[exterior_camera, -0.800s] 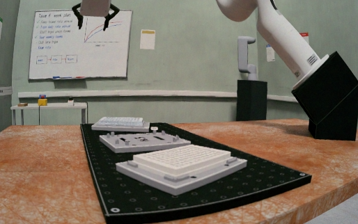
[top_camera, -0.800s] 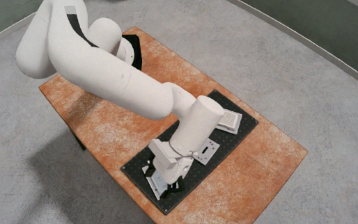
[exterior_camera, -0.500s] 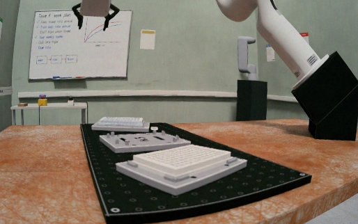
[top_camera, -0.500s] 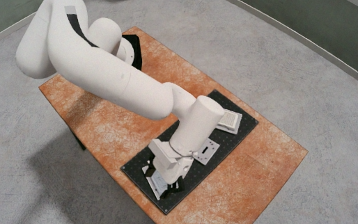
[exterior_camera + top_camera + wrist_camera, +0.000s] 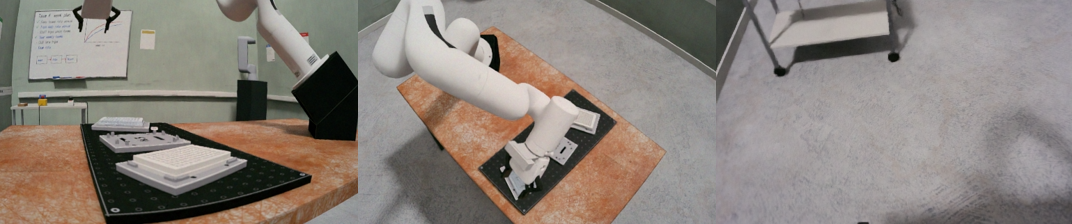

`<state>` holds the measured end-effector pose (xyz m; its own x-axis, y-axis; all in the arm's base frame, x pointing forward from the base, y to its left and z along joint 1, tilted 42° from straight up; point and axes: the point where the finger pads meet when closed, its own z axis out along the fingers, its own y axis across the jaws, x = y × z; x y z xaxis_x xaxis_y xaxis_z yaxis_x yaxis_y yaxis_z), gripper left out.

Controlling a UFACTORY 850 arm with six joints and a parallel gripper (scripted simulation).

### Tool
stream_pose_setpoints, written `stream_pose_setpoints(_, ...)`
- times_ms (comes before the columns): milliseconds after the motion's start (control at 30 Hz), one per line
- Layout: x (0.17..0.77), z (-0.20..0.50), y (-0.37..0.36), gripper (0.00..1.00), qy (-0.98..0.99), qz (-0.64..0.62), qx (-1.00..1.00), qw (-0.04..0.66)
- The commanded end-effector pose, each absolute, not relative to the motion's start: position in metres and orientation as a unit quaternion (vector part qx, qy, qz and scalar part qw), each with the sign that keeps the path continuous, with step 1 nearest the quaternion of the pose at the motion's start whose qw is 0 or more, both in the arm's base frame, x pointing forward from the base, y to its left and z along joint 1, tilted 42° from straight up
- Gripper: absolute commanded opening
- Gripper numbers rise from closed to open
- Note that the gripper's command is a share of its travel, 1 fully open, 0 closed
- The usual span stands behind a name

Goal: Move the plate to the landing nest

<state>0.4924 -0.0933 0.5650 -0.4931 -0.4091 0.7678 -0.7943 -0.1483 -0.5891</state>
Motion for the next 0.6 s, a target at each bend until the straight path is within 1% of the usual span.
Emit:
stream_pose_setpoints(0,0.497,0.547,-0.102,1.00,-0.599,0.580,0.524,0.174)
stream_pose_setpoints(567,0.501,0.497,-0.121,1.00,-0.511,0.545,0.634,0.201)
